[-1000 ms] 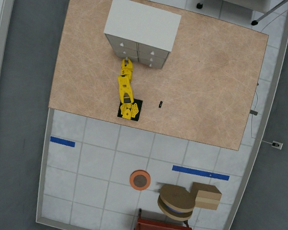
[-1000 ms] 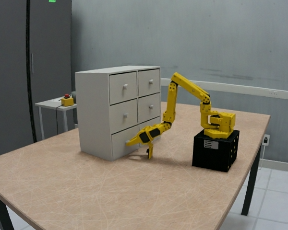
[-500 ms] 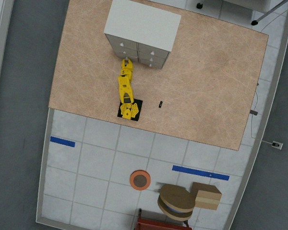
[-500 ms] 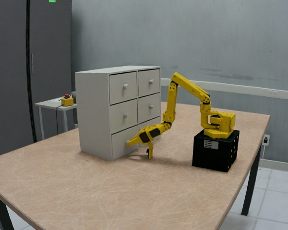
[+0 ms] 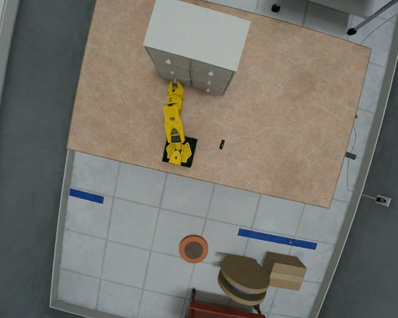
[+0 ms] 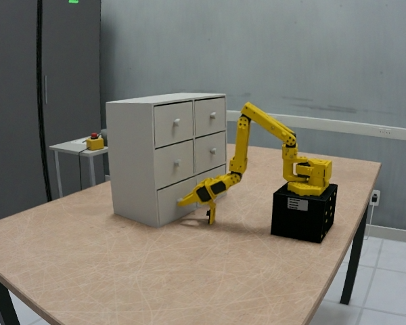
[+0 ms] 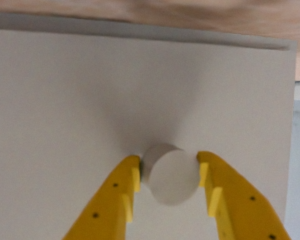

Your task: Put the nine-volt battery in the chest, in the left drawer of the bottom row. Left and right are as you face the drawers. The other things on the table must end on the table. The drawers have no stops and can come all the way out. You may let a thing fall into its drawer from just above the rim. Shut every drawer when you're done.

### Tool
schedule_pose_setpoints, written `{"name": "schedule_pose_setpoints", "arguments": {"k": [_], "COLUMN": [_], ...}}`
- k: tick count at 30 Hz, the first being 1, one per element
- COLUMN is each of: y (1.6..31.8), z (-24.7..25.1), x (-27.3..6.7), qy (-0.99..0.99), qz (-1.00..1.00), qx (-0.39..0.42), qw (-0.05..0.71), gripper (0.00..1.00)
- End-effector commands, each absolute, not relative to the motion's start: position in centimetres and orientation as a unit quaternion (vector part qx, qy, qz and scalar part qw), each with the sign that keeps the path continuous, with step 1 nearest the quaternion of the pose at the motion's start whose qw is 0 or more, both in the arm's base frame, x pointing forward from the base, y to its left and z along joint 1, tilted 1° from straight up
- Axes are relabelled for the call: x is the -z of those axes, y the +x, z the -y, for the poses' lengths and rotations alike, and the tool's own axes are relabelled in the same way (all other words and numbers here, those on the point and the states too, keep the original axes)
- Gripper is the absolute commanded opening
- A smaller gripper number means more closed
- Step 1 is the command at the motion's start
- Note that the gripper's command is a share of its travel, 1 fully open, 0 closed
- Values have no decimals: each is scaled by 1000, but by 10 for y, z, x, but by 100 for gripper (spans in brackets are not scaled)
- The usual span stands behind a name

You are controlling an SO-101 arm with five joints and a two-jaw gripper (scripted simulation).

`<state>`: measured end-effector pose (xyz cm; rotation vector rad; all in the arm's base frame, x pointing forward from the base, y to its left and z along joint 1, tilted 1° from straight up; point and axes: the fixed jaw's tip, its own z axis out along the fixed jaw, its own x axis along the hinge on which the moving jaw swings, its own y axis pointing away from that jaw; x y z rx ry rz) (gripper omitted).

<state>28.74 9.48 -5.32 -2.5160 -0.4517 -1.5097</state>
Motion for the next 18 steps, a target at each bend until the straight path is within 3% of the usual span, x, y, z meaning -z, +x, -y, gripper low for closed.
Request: {"name": "schedule_pose_setpoints", "arguments": {"k": [1, 18], "y": [292, 288], "z": [-92, -95], "x": [52, 52], "qy": [-843, -843], "qz": [140, 151], "qx": [512, 509], "qw": [85, 86], "gripper": [0, 1]}}
